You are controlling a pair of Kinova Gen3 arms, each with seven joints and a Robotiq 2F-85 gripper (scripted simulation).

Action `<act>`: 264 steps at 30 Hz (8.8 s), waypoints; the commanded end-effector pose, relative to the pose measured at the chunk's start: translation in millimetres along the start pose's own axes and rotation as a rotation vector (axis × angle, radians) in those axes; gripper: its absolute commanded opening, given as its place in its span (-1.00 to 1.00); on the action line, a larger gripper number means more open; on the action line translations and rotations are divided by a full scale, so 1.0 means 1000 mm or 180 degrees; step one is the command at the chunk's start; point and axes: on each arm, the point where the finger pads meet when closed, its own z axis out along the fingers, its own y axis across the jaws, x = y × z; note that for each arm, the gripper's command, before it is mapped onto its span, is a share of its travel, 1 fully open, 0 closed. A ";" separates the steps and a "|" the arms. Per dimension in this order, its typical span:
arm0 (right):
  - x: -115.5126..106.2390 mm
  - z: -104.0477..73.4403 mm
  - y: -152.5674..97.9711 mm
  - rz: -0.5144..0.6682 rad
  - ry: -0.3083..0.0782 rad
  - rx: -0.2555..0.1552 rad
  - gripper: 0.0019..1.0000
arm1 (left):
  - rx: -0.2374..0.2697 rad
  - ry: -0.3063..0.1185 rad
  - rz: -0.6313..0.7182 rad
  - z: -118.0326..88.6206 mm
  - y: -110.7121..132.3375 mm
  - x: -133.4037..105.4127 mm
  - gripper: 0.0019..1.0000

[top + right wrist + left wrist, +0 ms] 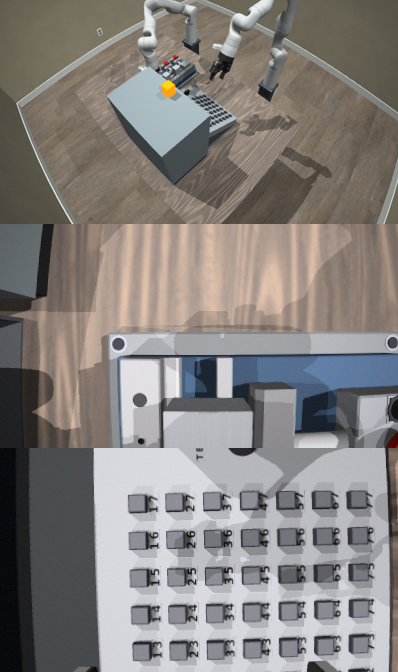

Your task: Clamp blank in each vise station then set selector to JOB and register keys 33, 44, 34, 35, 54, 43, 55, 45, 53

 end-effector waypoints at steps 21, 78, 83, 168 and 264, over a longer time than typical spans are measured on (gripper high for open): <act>0.000 0.004 0.000 0.0000 0.0007 0.0003 -0.80 | 0.0005 0.0002 -0.0001 -0.001 -0.001 0.000 1.00; -0.023 -0.135 0.008 -0.0061 0.0030 0.0095 -0.80 | 0.0005 0.0002 -0.0001 -0.001 -0.001 0.000 1.00; -0.038 -0.141 0.012 -0.0089 0.0040 0.0133 -0.80 | 0.0005 0.0002 -0.0001 -0.001 -0.001 0.000 1.00; -0.255 -0.003 0.102 0.0000 0.0004 0.0001 -0.80 | 0.0005 0.0002 -0.0001 -0.001 -0.001 0.000 1.00; -0.170 -0.002 0.102 0.0000 0.0005 0.0001 -0.80 | 0.0005 0.0002 -0.0001 -0.001 -0.001 0.000 1.00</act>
